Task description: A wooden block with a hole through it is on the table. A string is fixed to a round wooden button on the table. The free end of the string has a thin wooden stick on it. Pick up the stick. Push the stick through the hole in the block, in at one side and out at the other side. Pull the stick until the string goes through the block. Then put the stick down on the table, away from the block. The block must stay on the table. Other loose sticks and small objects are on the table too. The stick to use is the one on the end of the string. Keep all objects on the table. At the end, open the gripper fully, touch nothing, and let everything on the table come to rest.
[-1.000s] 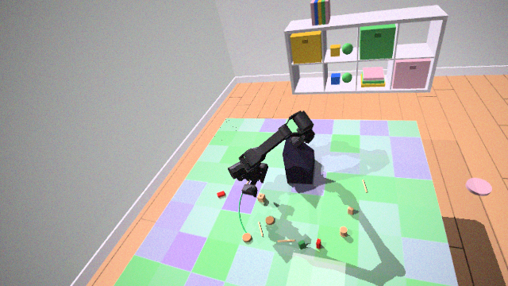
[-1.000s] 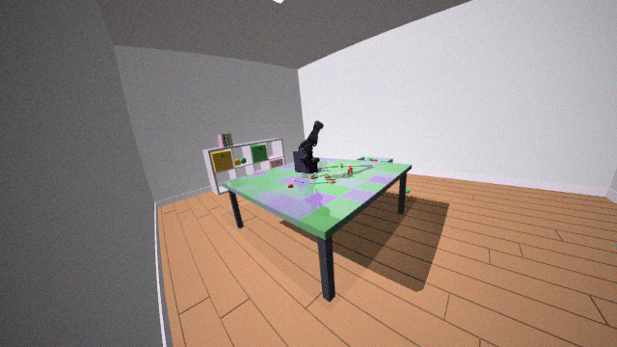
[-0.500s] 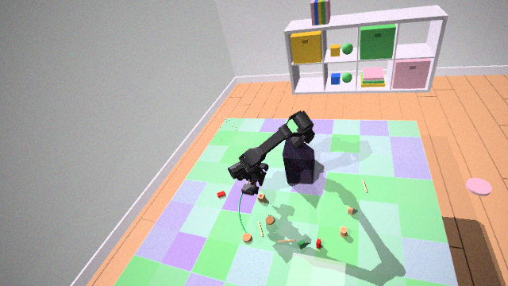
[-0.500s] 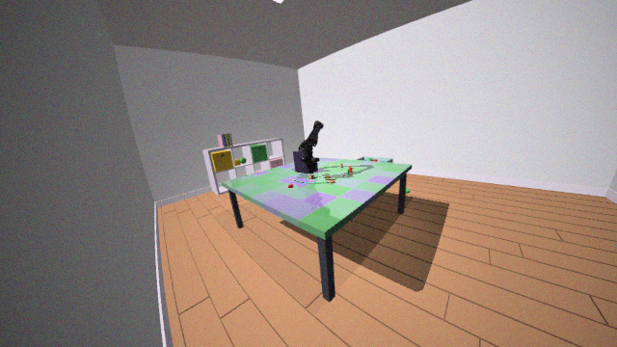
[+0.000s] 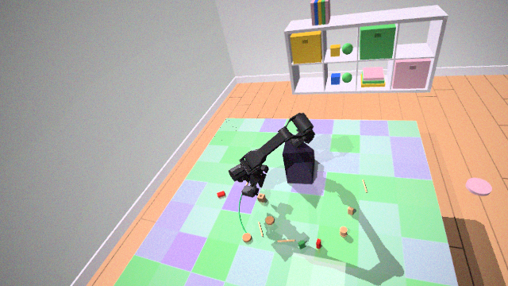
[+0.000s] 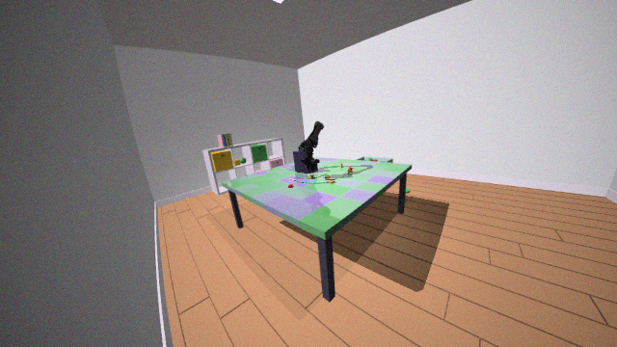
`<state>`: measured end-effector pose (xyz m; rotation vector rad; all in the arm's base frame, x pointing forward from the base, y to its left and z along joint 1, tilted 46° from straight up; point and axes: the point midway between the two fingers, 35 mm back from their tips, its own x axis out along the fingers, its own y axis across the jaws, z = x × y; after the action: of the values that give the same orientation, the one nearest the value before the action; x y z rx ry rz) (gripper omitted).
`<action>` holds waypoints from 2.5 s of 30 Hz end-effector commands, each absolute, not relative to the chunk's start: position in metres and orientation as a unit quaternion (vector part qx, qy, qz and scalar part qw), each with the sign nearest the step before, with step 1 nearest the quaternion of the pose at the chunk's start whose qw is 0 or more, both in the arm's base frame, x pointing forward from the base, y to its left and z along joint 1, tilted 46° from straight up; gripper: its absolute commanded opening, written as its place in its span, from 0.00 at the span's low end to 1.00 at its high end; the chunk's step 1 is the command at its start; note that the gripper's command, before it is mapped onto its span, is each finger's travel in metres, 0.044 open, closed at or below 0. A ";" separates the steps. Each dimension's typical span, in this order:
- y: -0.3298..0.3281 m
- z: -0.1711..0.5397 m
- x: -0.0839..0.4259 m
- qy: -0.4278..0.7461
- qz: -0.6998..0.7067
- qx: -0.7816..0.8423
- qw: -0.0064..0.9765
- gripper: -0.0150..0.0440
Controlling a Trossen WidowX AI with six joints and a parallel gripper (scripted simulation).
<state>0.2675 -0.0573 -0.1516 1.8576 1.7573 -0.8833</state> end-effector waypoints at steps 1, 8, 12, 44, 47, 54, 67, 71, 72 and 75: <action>-0.051 -0.157 0.268 0.633 -0.319 0.672 0.213 0.66; -0.043 -0.165 0.268 0.633 -0.319 0.672 0.213 0.66; -0.038 -0.169 0.268 0.634 -0.319 0.672 0.213 0.66; -0.022 -0.184 0.266 0.636 -0.318 0.670 0.215 0.25; -0.022 -0.184 0.266 0.636 -0.318 0.670 0.215 0.25; -0.025 -0.181 0.266 0.636 -0.318 0.670 0.215 0.25; -0.031 -0.176 0.266 0.636 -0.318 0.670 0.215 0.25; -0.033 -0.174 0.266 0.636 -0.318 0.670 0.215 0.25; -0.033 -0.174 0.266 0.636 -0.318 0.670 0.215 0.25; -0.032 -0.173 0.266 0.635 -0.324 0.666 0.219 0.25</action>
<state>0.2663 -0.0318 -0.1742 1.8606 1.7594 -0.8873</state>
